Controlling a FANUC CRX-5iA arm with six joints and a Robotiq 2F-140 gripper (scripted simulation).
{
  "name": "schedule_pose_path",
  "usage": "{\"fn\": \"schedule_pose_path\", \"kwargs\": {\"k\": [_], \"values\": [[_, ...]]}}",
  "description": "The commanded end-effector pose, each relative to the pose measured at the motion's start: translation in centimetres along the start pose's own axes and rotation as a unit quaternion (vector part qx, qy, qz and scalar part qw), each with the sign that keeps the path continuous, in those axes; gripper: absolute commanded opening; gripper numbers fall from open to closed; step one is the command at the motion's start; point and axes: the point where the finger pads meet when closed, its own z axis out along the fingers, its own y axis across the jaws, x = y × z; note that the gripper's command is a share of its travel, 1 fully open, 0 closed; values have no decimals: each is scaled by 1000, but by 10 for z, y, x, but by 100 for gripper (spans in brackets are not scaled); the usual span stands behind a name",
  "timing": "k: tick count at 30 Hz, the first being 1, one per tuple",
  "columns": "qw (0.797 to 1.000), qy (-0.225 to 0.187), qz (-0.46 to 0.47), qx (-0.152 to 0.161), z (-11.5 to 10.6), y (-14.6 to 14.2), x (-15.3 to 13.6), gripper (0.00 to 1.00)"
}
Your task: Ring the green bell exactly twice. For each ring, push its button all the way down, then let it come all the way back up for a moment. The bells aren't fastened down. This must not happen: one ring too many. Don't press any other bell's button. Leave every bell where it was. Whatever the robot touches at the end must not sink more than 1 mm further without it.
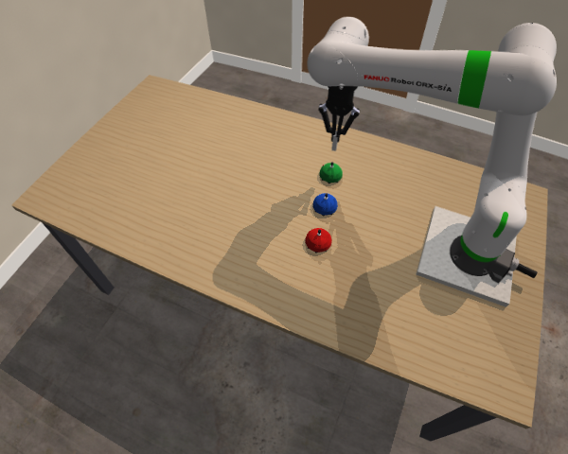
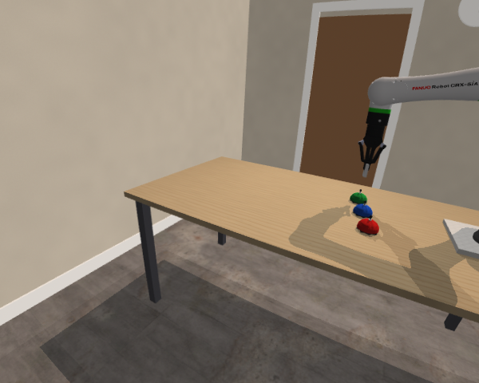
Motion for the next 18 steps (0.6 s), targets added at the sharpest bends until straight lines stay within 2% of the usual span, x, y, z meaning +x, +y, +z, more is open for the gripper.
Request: {"fn": "schedule_pose_path", "kwargs": {"k": [1, 18], "values": [[1000, 0, 0, 0, 0, 0, 0, 0], [1000, 0, 0, 0, 7, 1, 0, 0]]}}
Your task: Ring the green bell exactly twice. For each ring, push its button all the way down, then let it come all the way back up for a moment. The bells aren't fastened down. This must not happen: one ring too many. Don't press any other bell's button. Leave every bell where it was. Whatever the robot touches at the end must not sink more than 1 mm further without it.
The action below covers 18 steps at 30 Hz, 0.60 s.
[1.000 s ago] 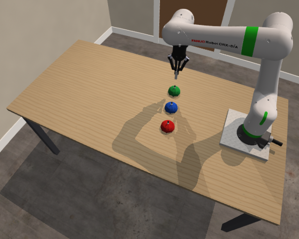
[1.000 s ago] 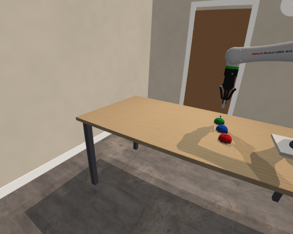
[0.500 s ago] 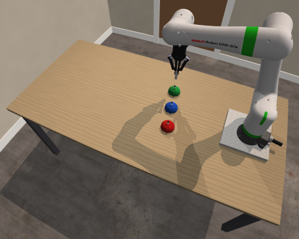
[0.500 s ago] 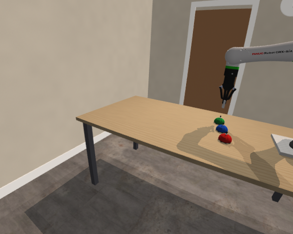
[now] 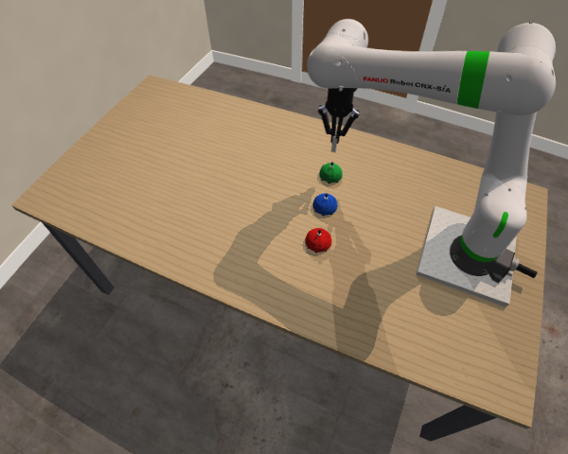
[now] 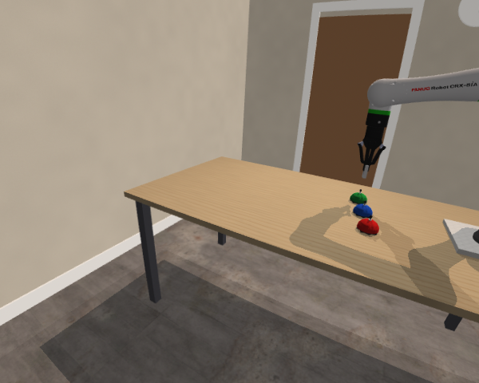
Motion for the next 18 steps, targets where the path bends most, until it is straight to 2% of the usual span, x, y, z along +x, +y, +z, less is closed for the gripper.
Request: {"fn": "schedule_pose_path", "kwargs": {"k": [1, 18], "values": [[1000, 0, 0, 0, 2, 0, 0, 0], [1000, 0, 0, 0, 28, 4, 0, 0]]}}
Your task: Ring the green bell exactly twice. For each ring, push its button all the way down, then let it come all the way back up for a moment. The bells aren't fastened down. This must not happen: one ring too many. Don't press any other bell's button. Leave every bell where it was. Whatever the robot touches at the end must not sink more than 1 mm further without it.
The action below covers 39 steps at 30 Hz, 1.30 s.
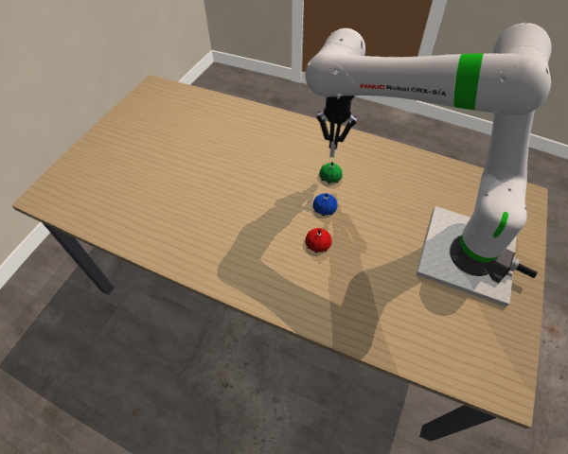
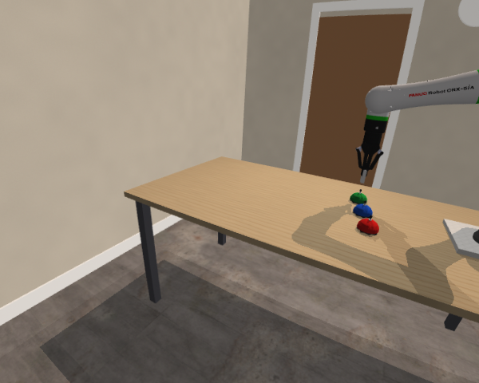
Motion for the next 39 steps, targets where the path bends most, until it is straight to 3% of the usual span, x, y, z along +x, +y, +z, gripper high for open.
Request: {"fn": "schedule_pose_path", "kwargs": {"k": [1, 19, 39], "values": [[1000, 0, 0, 0, 4, 1, 0, 0], [1000, 0, 0, 0, 27, 4, 0, 0], [1000, 0, 0, 0, 30, 4, 0, 0]]}}
